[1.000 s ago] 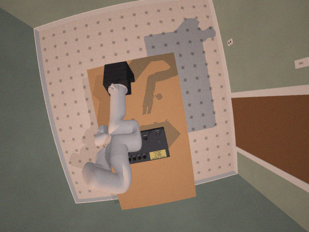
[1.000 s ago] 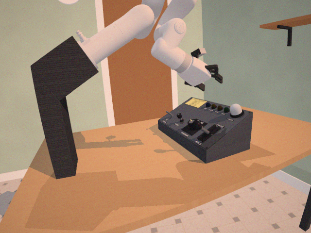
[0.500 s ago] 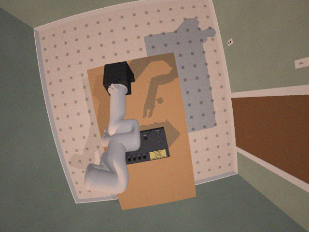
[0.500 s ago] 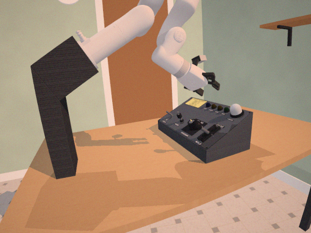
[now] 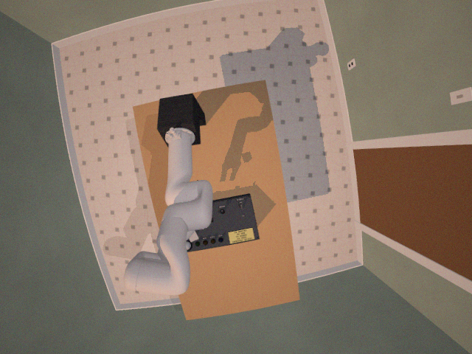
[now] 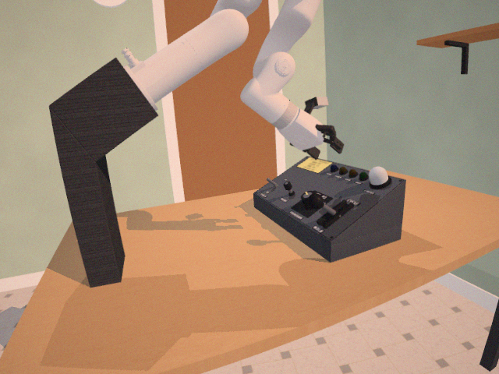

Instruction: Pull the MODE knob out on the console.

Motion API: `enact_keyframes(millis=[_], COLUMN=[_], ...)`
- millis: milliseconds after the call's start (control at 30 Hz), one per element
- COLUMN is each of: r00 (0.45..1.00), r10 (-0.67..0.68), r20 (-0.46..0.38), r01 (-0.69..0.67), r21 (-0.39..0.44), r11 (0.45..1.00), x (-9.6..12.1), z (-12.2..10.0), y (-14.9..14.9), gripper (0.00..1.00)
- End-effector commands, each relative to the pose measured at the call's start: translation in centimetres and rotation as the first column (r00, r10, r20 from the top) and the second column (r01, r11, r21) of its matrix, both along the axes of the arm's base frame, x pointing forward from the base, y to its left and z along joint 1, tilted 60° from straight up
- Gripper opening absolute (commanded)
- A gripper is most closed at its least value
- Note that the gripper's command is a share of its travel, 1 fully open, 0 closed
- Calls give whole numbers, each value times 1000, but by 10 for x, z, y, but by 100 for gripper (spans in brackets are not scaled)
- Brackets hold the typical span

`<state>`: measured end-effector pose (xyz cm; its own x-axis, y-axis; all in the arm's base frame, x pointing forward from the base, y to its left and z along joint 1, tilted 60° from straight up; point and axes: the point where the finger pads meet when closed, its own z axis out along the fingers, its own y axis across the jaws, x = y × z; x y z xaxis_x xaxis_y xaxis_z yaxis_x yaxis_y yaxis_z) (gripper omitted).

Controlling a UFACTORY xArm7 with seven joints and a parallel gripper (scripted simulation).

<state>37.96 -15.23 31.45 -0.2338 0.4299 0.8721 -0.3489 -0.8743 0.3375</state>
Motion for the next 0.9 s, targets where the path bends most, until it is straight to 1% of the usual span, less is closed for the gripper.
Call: enact_keyframes(millis=[0, 67, 100, 167, 200, 267, 300, 333, 367, 433, 467, 500, 533, 567, 600, 633, 667, 700, 733, 767, 833, 867], r00=[999, 999, 998, 998, 997, 997, 995, 995, 993, 993, 990, 990, 987, 987, 983, 983, 979, 979, 975, 975, 966, 966], r10=[-3, -3, 1, 1, 7, 7, 14, 14, 22, 22, 31, 31, 40, 40, 50, 50, 60, 60, 70, 70, 89, 89], r20=[-36, -36, -56, -56, -76, -76, -96, -96, -117, -117, -137, -137, -156, -156, -175, -175, -194, -194, -211, -211, -242, -242], r01=[6, 6, 4, 4, 2, 2, 1, 1, -1, -1, -2, -2, -3, -3, -4, -4, -5, -5, -6, -6, -6, -6], r21=[63, 63, 93, 93, 123, 123, 151, 151, 178, 178, 203, 203, 227, 227, 250, 250, 270, 270, 290, 290, 323, 323], r11=[998, 998, 996, 996, 992, 992, 989, 989, 984, 984, 979, 979, 974, 974, 968, 968, 963, 963, 957, 957, 946, 946], x=[10, 10, 14, 14, 17, 17, 19, 19, 20, 20, 21, 21, 21, 21, 20, 20, 19, 19, 18, 18, 15, 15], z=[-10, -10, -16, -16, -21, -21, -27, -27, -33, -33, -39, -39, -45, -45, -51, -51, -56, -56, -61, -61, -71, -71], y=[19, 19, 30, 30, 40, 40, 51, 51, 62, 62, 72, 72, 83, 83, 93, 93, 102, 102, 111, 111, 128, 128], gripper=[100, 100, 100, 100, 100, 100, 100, 100, 100, 100, 100, 100, 100, 100, 100, 100, 100, 100, 100, 100, 100, 100])
